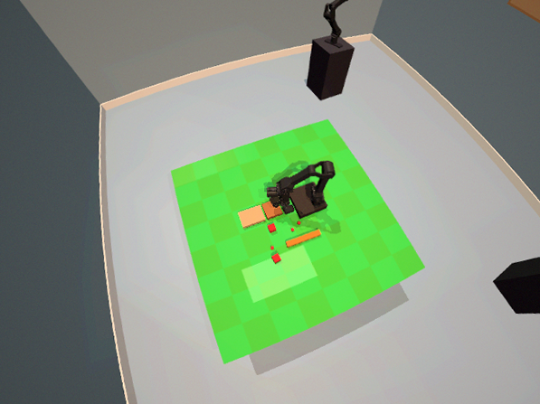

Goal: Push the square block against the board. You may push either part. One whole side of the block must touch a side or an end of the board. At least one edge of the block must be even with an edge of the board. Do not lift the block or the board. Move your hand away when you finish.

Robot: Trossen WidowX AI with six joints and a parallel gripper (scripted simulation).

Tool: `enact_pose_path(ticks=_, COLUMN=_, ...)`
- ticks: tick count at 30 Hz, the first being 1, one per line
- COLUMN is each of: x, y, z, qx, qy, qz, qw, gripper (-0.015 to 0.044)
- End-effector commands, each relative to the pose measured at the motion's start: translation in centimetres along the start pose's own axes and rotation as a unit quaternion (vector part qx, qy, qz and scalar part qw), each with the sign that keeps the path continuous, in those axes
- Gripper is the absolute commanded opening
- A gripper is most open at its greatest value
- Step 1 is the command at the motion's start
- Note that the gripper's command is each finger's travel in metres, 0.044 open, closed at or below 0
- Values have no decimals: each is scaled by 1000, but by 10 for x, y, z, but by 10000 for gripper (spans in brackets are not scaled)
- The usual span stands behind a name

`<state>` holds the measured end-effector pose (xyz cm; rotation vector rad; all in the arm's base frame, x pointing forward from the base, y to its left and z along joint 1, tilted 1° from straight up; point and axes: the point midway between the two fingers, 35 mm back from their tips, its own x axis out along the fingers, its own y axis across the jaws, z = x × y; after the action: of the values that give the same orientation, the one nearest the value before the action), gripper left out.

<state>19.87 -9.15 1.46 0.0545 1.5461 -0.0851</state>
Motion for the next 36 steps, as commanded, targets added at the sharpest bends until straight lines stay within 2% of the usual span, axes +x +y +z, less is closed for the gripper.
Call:
enact_pose_path(ticks=1, x=14, y=0, z=-2, qx=4, qy=2, qz=0, qw=1000, gripper=0)
enact_pose_path(ticks=36, x=11, y=-2, z=35, qx=4, qy=0, qz=0, qw=1000, gripper=0)
